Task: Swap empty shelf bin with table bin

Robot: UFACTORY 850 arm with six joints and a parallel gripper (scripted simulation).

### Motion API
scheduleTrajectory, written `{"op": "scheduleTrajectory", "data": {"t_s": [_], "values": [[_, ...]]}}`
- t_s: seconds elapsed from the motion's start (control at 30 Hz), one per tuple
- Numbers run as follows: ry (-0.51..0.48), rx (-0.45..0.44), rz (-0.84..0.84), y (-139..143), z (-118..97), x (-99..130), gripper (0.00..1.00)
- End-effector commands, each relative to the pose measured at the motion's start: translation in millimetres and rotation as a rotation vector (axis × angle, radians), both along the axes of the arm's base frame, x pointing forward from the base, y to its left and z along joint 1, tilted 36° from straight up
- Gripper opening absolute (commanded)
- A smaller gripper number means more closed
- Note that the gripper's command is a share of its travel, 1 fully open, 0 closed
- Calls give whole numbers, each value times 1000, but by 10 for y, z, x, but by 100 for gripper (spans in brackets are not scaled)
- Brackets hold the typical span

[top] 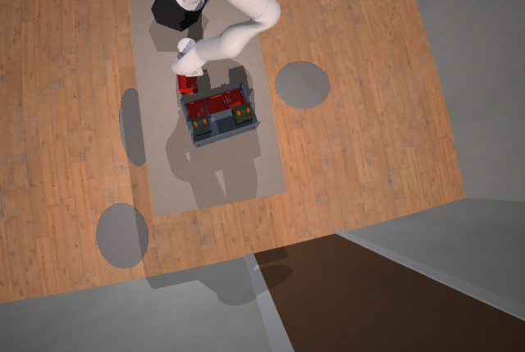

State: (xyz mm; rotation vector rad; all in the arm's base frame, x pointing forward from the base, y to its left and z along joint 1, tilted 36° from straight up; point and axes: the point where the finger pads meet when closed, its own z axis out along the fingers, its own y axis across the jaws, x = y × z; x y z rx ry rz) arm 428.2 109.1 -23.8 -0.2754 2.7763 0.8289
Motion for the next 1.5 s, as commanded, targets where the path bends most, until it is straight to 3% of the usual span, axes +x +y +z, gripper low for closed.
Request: {"op": "scheduleTrajectory", "data": {"t_s": [0.0,0.6,1.47], "values": [[-1,0,0,-70,102,-15,0],[-1,0,0,-318,463,-89,0],[-1,0,0,-389,567,-110,0]]}}
